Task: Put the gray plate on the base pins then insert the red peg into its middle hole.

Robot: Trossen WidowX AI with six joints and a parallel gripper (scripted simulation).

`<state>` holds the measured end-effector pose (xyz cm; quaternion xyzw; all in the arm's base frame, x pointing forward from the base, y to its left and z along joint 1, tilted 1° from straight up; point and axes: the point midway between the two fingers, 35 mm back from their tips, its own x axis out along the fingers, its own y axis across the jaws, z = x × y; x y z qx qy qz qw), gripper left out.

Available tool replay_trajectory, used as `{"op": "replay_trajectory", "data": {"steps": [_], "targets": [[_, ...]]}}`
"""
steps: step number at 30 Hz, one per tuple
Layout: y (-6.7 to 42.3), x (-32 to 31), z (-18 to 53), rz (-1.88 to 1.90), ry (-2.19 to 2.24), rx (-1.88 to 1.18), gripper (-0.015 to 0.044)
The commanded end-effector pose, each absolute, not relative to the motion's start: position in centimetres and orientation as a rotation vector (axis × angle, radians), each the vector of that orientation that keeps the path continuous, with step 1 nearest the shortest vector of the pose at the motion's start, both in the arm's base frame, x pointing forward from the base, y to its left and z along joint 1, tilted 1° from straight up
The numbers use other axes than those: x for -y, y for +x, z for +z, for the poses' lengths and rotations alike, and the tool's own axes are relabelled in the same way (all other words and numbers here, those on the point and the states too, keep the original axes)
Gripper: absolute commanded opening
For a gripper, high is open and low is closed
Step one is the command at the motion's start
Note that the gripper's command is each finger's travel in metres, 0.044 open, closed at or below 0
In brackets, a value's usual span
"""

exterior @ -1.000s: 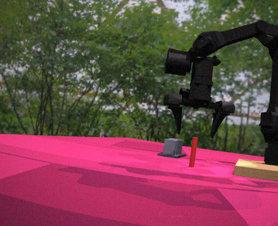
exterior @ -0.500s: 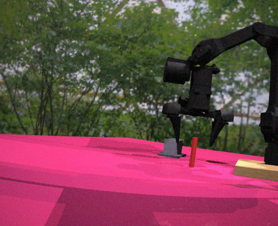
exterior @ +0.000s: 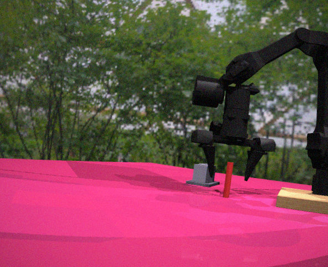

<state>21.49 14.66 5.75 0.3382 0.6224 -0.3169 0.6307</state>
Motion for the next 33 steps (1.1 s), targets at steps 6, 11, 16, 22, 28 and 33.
{"op": "replay_trajectory", "data": {"steps": [6, 11, 16, 22, 28, 33], "targets": [[21.6, -14.6, 5.6, -0.728, 0.775, -1.420, 0.0125], [21.6, -14.6, 5.6, -0.728, 0.775, -1.420, 0.0013], [21.6, -14.6, 5.6, -0.728, 0.775, -1.420, 0.0000], [21.6, -14.7, 6.1, -0.728, 0.775, -1.420, 0.0000], [21.8, -14.8, 7.9, -0.728, 0.776, -1.420, 0.0000], [22.0, -14.9, 9.5, -0.727, 0.776, -1.420, 0.0000]]}}
